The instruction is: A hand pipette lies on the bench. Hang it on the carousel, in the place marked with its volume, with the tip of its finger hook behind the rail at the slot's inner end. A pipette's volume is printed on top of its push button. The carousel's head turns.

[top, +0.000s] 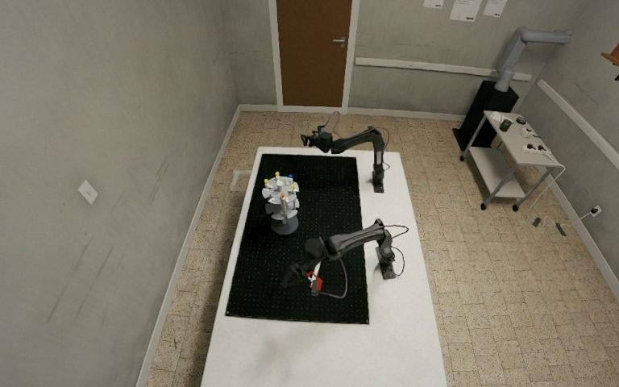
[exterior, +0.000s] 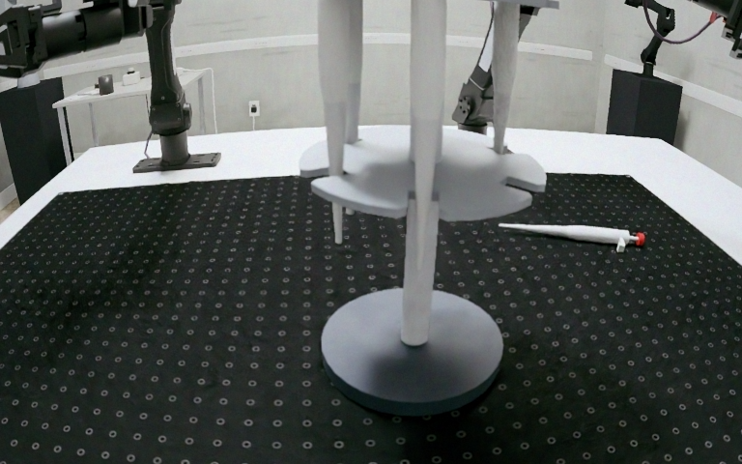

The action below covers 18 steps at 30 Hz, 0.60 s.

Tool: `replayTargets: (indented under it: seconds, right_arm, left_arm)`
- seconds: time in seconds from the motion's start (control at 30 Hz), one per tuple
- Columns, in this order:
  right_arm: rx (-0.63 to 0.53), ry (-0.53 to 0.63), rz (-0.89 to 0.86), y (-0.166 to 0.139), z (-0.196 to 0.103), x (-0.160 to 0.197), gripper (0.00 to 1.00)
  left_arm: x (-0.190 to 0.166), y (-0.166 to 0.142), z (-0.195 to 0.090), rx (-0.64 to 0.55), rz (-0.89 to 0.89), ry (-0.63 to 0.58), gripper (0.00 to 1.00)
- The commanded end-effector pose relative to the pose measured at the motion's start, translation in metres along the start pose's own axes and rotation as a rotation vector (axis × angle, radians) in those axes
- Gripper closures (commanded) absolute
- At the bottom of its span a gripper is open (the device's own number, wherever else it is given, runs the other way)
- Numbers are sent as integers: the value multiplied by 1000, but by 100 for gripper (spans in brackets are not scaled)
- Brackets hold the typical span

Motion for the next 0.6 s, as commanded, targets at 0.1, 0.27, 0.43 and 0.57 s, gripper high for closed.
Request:
replayTargets:
  seconds: [0.1, 0.27, 0.43, 0.57]
  right_arm:
    - [-9, 1, 13, 5, -1, 0, 0]
    - [-9, 1, 13, 5, -1, 0, 0]
    - [-9, 1, 13, 5, -1, 0, 0]
    - [-5, -1, 6, 9, 1, -9, 0]
  left_arm:
    - [-6, -1, -4, 6, -6, -17, 0]
    - [-6, -1, -4, 6, -6, -17, 0]
    - [-6, -1, -4, 6, -6, -17, 0]
    - [-8, 4, 3, 2, 0, -8, 0]
Point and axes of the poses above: on each arm, the point where the finger pads meet when closed, its own z axis out along the fingers, its own x axis across the jaws, y = z × x, the point moved 9 cm from there along -z, back along the fingers, and after that the axes turned 3 degrees about -z, right-handed, at the moved point
